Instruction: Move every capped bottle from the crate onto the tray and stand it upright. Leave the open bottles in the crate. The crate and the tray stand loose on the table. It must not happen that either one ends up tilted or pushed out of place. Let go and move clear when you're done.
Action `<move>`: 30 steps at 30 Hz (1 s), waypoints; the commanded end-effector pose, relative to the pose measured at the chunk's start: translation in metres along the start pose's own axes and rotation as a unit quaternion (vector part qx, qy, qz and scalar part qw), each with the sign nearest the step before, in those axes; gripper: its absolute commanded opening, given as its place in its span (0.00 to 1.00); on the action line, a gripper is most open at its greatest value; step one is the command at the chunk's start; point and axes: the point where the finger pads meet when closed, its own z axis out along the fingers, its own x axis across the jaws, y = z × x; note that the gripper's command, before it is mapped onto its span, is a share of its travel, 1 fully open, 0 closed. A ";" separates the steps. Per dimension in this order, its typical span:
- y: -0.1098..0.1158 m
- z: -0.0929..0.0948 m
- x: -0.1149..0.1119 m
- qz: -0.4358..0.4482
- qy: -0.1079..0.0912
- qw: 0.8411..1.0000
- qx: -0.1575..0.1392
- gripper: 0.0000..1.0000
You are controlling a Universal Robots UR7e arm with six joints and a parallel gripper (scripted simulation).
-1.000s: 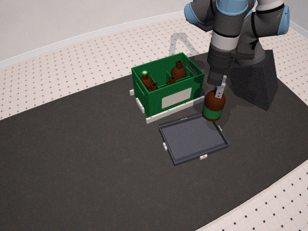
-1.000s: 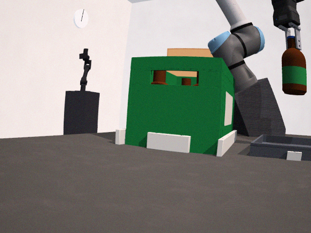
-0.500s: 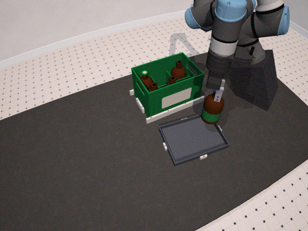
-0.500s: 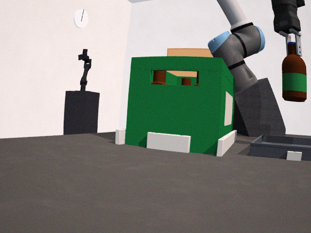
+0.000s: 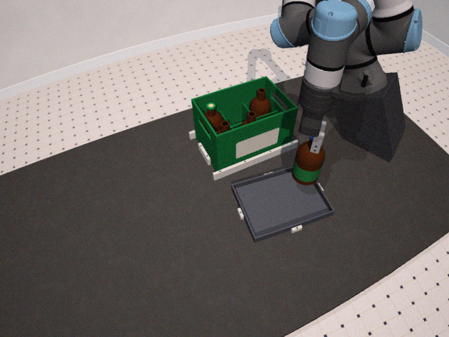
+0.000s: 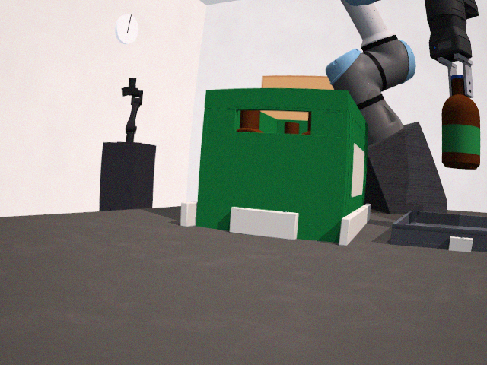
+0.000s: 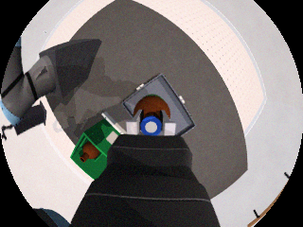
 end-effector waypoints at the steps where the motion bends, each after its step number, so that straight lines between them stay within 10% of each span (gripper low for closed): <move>1: 0.001 0.011 0.000 0.000 0.000 1.000 0.000 0.00; 30: 0.001 0.046 0.000 0.000 0.000 1.000 0.000 0.00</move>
